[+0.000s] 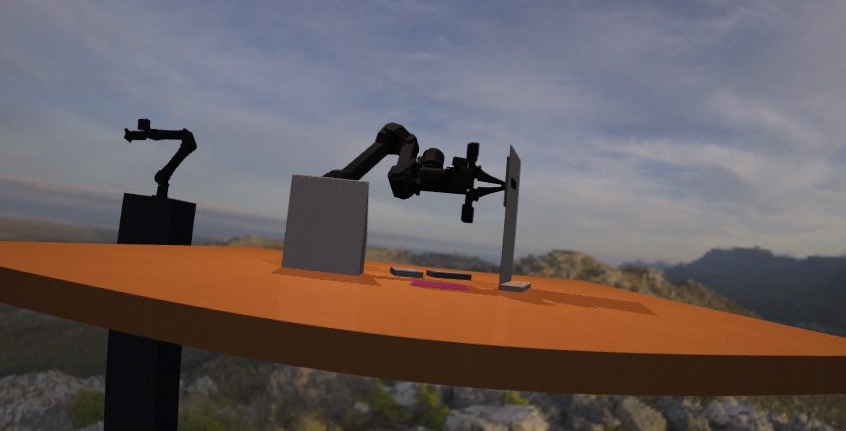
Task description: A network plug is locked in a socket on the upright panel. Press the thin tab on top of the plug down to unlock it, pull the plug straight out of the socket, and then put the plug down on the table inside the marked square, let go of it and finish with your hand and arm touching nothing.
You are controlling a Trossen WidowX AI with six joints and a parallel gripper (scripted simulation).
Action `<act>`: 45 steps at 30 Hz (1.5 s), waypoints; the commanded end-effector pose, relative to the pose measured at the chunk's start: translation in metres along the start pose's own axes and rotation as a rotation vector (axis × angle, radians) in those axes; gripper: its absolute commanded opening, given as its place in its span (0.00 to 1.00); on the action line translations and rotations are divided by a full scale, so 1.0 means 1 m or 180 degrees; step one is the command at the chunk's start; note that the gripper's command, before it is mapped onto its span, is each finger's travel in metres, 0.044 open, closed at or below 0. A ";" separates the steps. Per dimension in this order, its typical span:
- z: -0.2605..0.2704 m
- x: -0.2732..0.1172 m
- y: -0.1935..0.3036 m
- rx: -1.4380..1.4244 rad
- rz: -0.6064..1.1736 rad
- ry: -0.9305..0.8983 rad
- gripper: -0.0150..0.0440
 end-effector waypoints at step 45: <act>0.000 -0.027 0.005 0.0018 -0.0025 0.0027 0.25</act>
Point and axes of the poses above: the point midway between the two fingers, 35 mm back from their tips, its own x axis out along the fingers, its own z axis across the jaws, y = z × x, the point moved 3 cm from there along -x, back along the fingers, and after that the axes turned 3 degrees about -x, right-handed, at the moved point
